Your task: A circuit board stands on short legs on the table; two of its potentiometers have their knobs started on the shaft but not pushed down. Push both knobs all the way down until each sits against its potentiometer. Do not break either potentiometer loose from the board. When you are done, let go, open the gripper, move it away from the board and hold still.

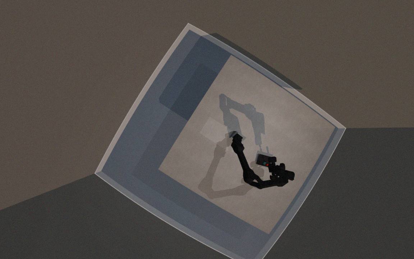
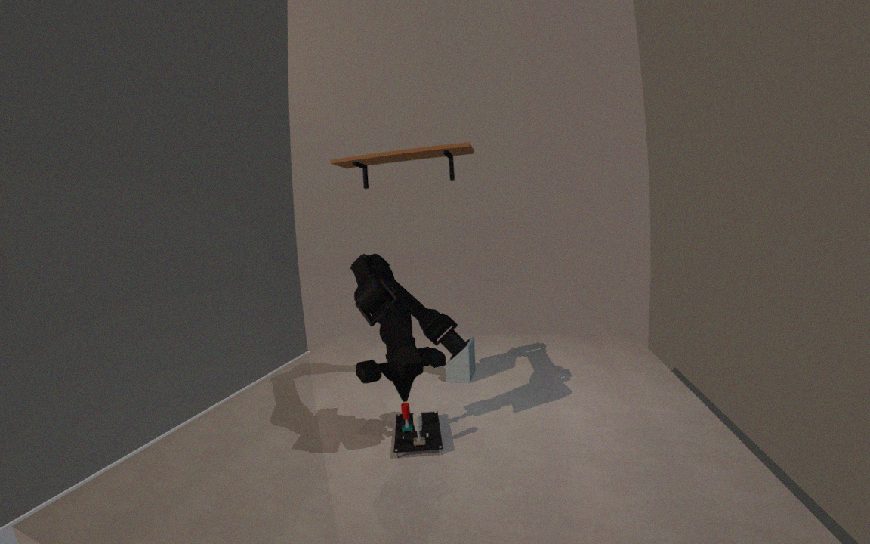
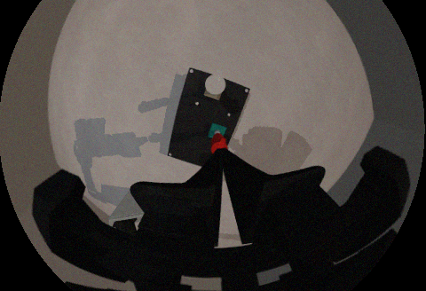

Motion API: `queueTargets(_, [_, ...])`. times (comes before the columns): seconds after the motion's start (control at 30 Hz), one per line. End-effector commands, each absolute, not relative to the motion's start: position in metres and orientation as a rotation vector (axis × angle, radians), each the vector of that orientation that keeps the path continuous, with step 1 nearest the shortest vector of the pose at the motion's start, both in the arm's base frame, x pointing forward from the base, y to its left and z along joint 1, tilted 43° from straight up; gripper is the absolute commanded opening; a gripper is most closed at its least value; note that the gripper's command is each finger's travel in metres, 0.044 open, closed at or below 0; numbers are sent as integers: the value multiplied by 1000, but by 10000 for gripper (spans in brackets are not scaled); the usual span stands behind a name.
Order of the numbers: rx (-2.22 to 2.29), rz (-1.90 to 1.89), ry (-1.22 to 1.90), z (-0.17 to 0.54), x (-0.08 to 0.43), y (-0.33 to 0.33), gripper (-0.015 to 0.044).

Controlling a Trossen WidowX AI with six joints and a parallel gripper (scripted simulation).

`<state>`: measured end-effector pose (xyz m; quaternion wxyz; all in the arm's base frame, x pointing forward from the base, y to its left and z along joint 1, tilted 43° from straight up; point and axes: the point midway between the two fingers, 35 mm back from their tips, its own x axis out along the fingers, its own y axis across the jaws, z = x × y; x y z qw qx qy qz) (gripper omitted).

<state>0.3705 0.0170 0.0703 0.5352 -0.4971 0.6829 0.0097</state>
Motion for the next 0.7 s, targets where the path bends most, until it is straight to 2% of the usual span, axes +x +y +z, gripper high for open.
queueTargets(0.0, [-1193, 24, 1633, 66, 369, 13, 0])
queueTargets(0.67, [-1193, 24, 1633, 65, 369, 11, 0])
